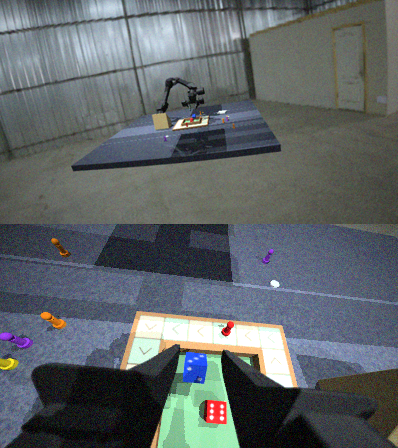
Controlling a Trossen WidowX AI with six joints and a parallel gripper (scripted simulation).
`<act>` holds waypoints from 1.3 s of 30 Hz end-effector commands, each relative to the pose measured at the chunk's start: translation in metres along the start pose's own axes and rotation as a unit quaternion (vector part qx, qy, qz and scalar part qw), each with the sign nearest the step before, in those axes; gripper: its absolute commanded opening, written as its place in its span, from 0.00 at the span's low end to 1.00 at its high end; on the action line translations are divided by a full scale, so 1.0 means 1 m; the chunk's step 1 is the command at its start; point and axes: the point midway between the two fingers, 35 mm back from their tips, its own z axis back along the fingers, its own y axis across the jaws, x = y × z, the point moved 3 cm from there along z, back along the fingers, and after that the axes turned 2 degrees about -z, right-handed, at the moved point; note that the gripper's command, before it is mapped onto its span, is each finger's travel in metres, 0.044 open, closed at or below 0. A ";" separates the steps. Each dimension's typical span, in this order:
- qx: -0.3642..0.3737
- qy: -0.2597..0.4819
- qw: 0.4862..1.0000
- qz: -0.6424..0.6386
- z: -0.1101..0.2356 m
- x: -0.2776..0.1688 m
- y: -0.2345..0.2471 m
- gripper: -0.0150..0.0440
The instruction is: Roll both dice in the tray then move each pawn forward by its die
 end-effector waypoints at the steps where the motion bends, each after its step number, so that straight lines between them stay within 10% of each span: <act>1: 0.002 -0.003 1.000 -0.001 0.018 0.019 0.000 0.74; 9: -0.012 0.029 0.999 0.005 0.019 0.028 -0.002 1.00; 17: -0.015 0.401 0.916 0.001 -0.030 0.035 0.002 1.00; 25: -0.032 0.373 0.927 -0.001 -0.032 0.035 -0.004 1.00; 34: 0.094 0.374 0.878 0.285 -0.064 0.052 -0.019 0.60; 39: 0.179 0.351 0.796 0.460 -0.084 0.061 -0.031 0.59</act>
